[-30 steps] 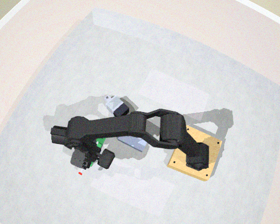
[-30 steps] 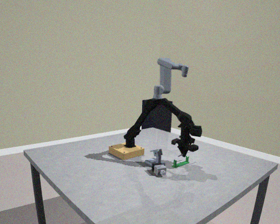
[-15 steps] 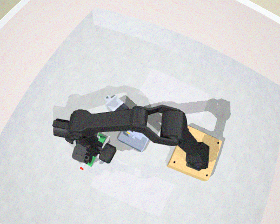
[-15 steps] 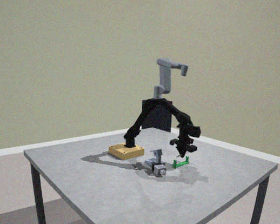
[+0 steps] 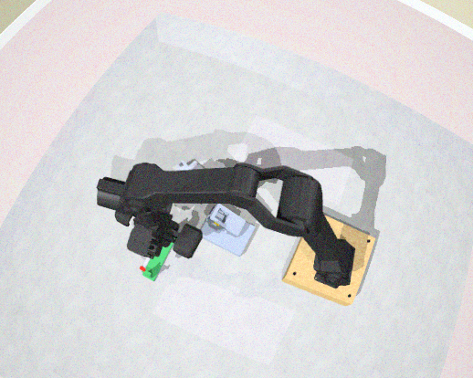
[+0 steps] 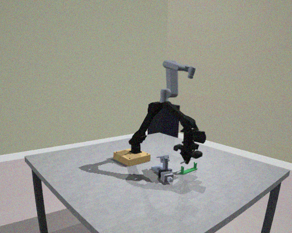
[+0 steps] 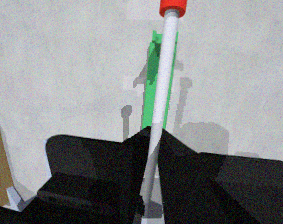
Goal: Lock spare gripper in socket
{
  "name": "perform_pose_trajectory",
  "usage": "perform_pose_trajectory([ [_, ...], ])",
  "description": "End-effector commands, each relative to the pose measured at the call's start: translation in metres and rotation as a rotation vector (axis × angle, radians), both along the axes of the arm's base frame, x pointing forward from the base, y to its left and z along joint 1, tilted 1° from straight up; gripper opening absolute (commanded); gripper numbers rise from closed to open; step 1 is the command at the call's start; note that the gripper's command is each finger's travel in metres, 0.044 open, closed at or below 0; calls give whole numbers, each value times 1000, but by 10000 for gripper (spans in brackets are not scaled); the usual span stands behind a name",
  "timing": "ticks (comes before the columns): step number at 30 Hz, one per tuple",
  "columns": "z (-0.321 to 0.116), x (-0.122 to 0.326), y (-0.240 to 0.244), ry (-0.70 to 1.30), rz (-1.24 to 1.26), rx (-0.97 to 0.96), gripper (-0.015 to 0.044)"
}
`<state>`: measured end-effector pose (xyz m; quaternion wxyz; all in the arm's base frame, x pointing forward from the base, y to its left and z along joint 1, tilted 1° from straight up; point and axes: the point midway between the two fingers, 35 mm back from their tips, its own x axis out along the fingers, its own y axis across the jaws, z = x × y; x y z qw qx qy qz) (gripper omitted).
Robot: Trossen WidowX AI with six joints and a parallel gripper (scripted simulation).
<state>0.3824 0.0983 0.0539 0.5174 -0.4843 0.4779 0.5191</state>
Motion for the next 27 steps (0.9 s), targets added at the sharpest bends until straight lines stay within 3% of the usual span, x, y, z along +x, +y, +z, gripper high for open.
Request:
perform_pose_trajectory([
  [1, -3, 0, 0, -1, 8, -1, 0],
  [27, -36, 1, -1, -11, 7, 2, 0],
])
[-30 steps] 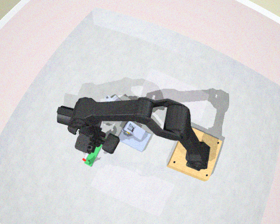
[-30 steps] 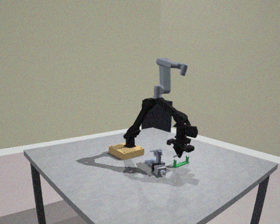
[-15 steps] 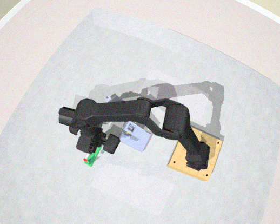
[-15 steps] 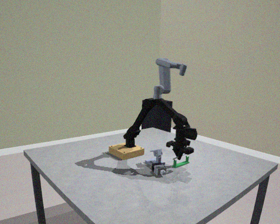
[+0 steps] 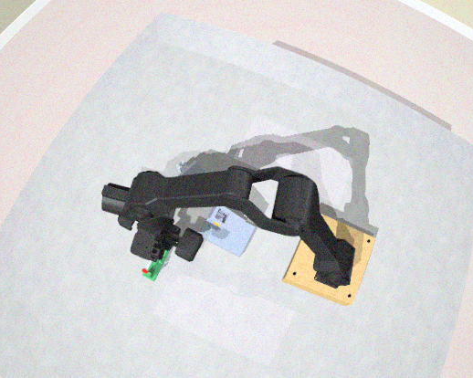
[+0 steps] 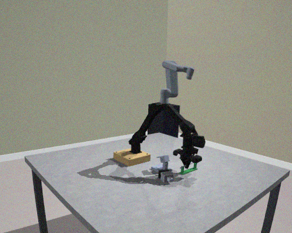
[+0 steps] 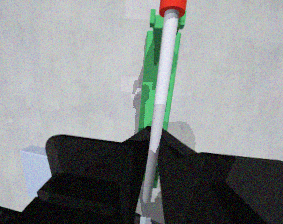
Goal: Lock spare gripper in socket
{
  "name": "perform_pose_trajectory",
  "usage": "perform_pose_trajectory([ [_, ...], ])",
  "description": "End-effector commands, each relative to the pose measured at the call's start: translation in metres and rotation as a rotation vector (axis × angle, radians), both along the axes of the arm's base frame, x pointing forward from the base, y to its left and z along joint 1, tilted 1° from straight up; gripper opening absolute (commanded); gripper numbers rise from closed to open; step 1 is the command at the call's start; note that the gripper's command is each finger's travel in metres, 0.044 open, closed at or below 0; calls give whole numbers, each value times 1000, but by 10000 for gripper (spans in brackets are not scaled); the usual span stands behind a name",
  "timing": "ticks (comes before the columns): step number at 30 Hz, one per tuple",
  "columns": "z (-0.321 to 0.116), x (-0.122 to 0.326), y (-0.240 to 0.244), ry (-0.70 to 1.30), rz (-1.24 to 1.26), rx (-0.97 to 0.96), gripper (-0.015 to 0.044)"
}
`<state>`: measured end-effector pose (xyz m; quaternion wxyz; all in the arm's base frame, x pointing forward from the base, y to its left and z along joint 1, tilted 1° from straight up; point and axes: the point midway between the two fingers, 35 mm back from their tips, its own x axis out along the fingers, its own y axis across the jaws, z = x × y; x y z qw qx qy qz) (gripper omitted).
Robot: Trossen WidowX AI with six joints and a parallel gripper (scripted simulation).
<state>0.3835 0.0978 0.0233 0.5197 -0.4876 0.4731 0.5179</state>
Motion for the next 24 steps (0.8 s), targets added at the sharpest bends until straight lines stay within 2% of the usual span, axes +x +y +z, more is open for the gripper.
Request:
perform_pose_trajectory([
  [1, -6, -1, 0, 1, 3, 0, 0],
  [24, -4, 0, 0, -9, 0, 2, 0],
])
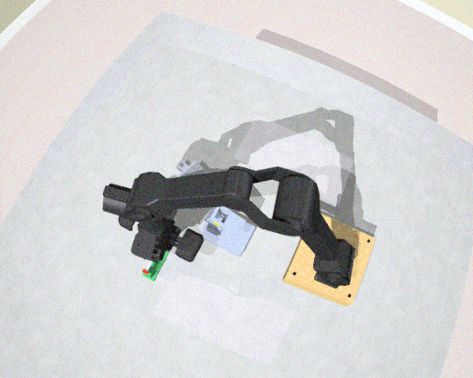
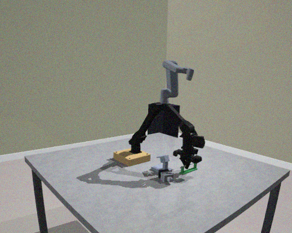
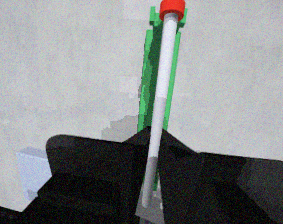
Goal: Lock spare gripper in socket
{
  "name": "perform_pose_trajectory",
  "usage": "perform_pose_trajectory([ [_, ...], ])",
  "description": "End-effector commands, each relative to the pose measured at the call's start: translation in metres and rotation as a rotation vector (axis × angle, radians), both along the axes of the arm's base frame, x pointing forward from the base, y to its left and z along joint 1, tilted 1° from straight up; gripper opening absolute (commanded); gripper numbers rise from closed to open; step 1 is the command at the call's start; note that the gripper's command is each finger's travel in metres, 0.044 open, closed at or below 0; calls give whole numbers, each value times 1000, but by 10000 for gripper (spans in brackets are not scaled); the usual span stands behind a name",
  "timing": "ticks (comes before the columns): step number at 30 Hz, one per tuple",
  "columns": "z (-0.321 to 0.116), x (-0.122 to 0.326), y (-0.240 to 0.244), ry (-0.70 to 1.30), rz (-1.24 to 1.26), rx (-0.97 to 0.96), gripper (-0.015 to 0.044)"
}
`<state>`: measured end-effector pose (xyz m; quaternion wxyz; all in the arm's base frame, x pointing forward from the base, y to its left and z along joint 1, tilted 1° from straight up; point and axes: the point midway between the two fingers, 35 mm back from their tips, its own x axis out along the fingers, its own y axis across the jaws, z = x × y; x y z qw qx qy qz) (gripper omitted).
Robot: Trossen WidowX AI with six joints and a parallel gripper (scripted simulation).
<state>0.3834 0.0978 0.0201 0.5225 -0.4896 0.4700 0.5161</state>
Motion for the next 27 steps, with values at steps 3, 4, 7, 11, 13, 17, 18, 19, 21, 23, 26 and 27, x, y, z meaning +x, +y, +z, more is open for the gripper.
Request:
perform_pose_trajectory([
  [3, 0, 0, 0, 1, 0, 0, 0],
  [4, 0, 0, 0, 1, 0, 0, 26],
  [7, 0, 0, 0, 1, 0, 0, 105],
  [11, 0, 0, 0, 1, 0, 0, 210],
  [13, 0, 0, 0, 1, 0, 0, 263],
  [17, 6, 0, 0, 2, 0, 0, 368],
  [18, 10, -1, 0, 2, 0, 0, 394],
  [19, 12, -1, 0, 2, 0, 0, 420],
  [21, 15, -3, 0, 11, 0, -2, 440],
  [23, 19, -4, 0, 15, 0, -3, 440],
  [26, 26, -5, -1, 19, 0, -4, 440],
  [27, 28, -5, -1, 20, 1, -4, 440],
])
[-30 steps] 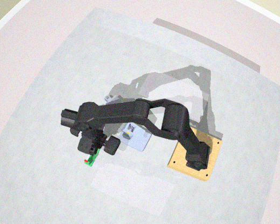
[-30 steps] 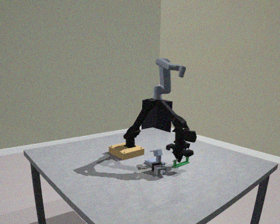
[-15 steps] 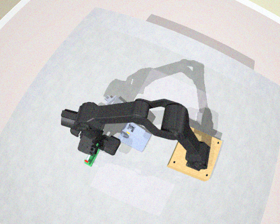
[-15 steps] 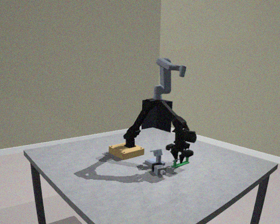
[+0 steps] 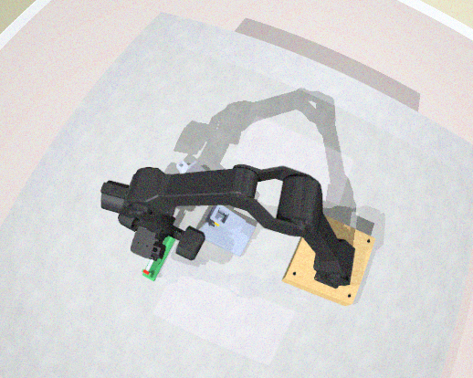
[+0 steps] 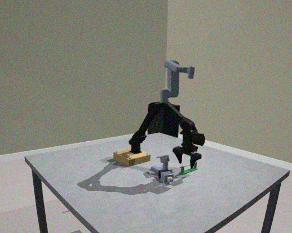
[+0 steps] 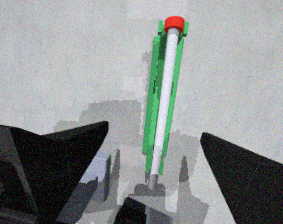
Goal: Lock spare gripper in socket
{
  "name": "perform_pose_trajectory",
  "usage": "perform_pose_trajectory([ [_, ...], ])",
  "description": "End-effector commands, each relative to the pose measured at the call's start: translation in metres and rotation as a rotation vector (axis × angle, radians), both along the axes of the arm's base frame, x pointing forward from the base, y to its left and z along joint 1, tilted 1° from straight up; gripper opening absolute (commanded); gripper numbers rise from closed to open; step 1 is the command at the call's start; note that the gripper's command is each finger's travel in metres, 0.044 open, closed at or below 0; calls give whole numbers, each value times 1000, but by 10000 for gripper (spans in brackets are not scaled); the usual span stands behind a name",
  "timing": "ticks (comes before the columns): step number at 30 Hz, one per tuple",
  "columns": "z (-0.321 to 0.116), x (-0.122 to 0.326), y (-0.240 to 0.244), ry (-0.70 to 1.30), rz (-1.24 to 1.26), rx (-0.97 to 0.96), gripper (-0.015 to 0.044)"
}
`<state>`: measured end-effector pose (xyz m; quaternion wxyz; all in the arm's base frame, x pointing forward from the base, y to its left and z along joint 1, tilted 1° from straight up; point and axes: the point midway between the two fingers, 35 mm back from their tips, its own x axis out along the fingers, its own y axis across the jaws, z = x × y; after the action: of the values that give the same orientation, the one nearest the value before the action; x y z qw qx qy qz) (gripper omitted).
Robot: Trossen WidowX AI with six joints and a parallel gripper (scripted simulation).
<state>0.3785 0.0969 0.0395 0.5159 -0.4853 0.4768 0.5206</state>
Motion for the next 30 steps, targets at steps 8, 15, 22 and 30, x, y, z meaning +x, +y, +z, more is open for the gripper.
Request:
perform_pose_trajectory([
  [8, 26, -2, 0, 9, 0, -2, 440],
  [15, 41, -5, -1, 20, 1, -4, 440],
  [22, 57, -6, -1, 29, 1, -7, 440],
  [30, 65, -8, -1, 37, 2, -8, 440],
])
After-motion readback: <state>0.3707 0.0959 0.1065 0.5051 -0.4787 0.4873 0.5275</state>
